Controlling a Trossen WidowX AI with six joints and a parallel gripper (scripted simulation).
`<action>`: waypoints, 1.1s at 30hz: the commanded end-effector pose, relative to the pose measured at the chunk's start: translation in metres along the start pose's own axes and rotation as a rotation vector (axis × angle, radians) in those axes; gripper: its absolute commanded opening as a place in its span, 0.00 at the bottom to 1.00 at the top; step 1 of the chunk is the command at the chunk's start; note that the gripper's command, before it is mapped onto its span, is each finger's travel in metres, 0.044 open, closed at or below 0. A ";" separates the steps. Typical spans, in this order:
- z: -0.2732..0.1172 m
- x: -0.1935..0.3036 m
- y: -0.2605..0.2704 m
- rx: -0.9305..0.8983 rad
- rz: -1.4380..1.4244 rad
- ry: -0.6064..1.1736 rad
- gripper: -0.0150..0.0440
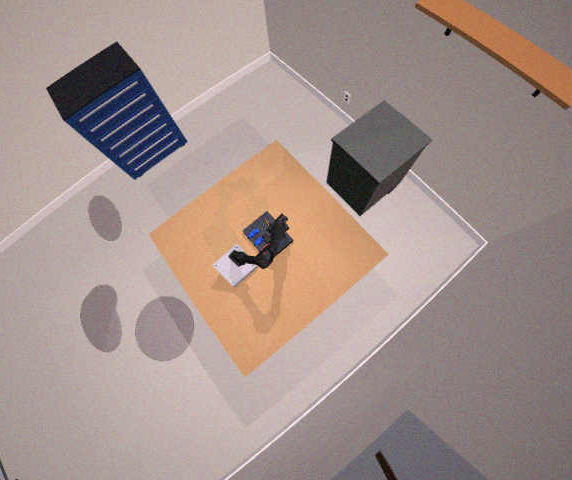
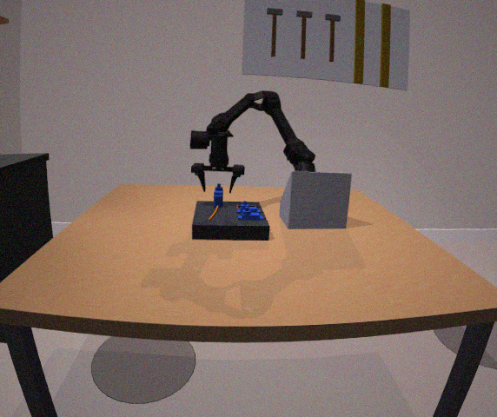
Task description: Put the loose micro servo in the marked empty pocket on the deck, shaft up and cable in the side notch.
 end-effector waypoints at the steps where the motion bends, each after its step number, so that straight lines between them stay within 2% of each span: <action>1: 0.007 0.001 -0.003 0.009 -0.012 -0.011 0.96; 12: 0.007 0.001 -0.003 0.009 -0.012 -0.011 0.47; 19: 0.007 0.001 -0.003 0.009 -0.012 -0.011 0.39; 22: 0.001 0.001 -0.002 0.010 -0.012 -0.010 0.25; 27: -0.020 0.001 -0.007 0.010 -0.013 -0.010 0.25; 33: -0.023 0.002 -0.011 0.010 -0.013 -0.010 0.25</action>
Point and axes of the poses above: the point midway between the two fingers, 35 mm back from their tips, its own z axis out along the fingers, its own y axis across the jaws, x = y × z, the point moved 9 cm from there along -z, back along the fingers, and after that the axes turned 14 degrees about z, right-handed, at the moved point
